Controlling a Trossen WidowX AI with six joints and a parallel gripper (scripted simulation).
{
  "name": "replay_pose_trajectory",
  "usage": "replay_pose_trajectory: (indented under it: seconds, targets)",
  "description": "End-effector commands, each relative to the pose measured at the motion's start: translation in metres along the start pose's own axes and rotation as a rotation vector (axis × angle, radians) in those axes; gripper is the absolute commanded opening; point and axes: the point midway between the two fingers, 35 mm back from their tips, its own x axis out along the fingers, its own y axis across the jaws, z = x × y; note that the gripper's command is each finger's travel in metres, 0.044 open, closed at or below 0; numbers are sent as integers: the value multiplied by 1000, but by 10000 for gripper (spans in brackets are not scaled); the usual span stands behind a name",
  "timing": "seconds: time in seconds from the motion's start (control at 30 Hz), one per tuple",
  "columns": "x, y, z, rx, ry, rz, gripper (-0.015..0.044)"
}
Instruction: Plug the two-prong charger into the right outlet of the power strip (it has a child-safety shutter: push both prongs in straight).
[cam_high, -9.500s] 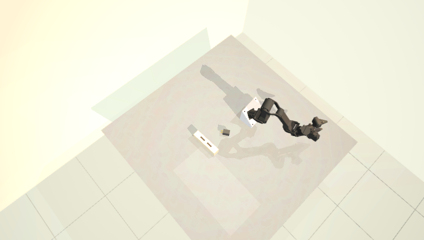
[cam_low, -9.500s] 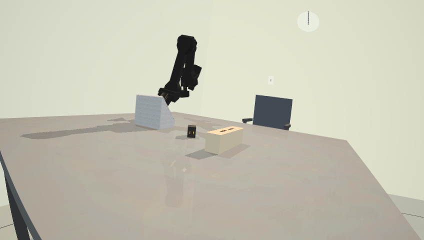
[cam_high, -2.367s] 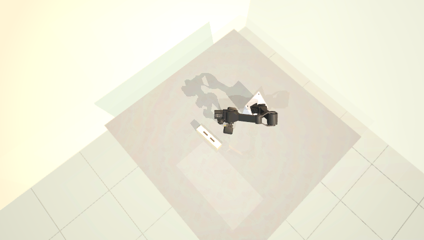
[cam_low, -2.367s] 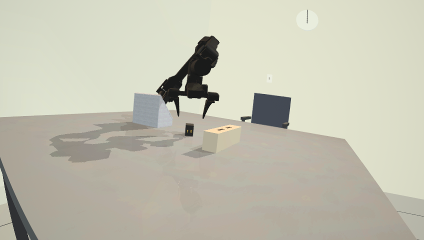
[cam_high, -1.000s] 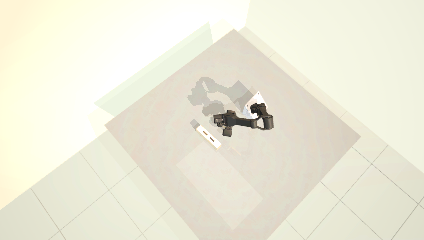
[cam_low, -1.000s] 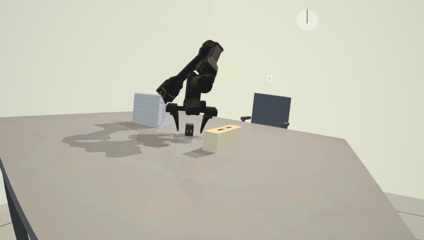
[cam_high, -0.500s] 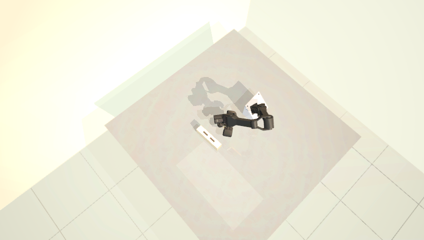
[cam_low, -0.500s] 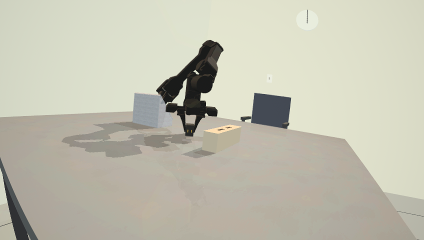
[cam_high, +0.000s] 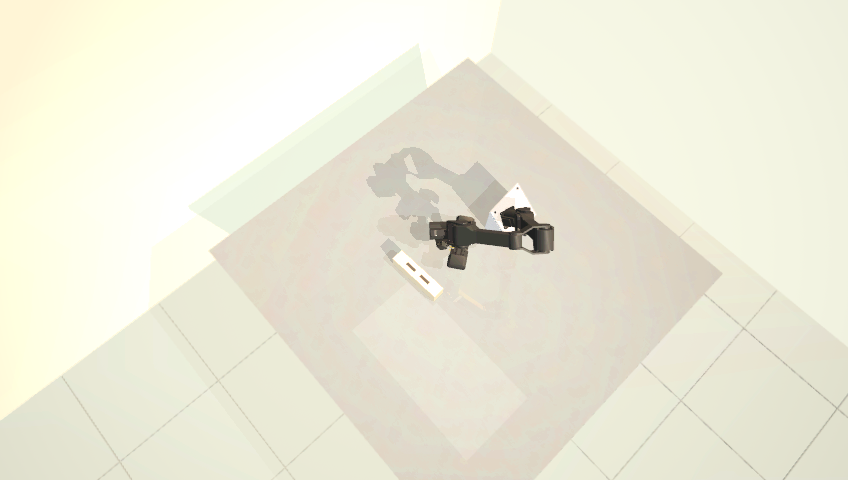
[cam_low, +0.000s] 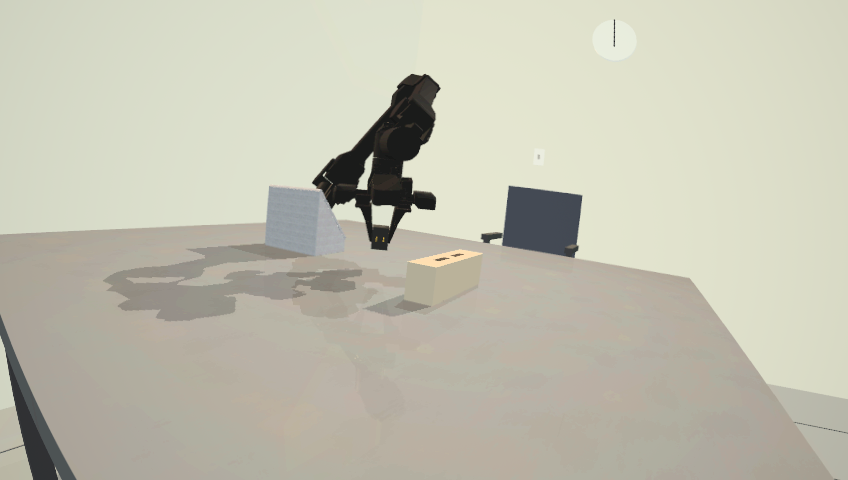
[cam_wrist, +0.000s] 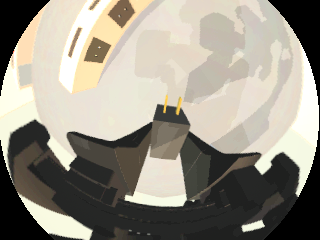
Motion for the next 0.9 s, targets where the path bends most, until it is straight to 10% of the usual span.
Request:
replay_pose_trajectory:
  seconds: [0.0,0.87]
  targets:
    - [-14,0,-3,-8,-5,-1,0]
    - [-4,0,31,-361,-15,-24,0]
